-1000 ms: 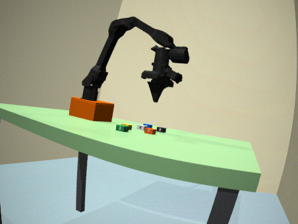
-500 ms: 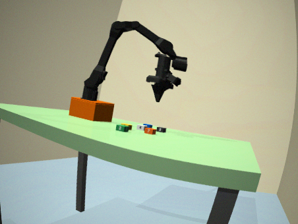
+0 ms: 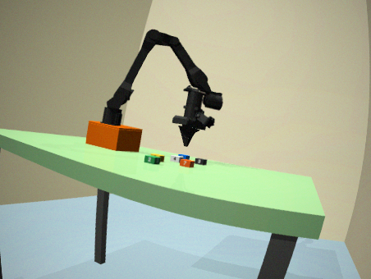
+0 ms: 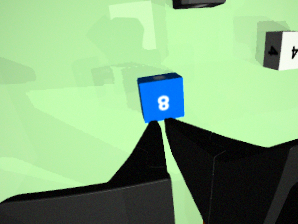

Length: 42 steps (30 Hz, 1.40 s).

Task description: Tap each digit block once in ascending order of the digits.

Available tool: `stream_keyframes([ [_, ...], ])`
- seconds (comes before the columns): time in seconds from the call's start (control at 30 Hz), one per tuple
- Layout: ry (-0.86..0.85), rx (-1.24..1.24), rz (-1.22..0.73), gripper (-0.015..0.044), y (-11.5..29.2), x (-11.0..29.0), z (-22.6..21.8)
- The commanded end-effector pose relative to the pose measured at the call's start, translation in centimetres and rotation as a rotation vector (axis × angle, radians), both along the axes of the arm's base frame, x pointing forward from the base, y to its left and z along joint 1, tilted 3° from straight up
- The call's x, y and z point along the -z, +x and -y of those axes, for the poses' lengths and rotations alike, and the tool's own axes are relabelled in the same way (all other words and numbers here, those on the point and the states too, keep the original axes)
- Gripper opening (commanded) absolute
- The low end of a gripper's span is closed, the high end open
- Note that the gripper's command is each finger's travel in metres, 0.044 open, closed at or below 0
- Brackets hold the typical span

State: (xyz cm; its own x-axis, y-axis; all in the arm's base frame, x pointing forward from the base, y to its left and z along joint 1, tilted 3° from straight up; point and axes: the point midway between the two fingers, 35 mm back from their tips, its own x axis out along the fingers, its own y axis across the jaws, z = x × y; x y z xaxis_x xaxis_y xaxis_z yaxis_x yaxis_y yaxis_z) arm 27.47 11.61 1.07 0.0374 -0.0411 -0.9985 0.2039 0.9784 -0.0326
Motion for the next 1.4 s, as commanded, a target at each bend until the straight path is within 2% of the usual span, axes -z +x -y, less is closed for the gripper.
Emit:
stream_keyframes([
  [0.0, 0.002, 0.003, 0.017, 0.002, 0.2, 0.8, 0.1],
  [0.93, 0.002, 0.003, 0.017, 0.002, 0.4, 3.8, 0.2],
  [1.07, 0.003, 0.004, 0.017, 0.002, 0.2, 1.0, 0.1],
  [1.23, 0.003, 0.003, 0.017, 0.002, 0.2, 0.5, 0.0],
  [1.37, 0.003, 0.003, 0.017, 0.002, 0.0, -5.9, -0.3],
])
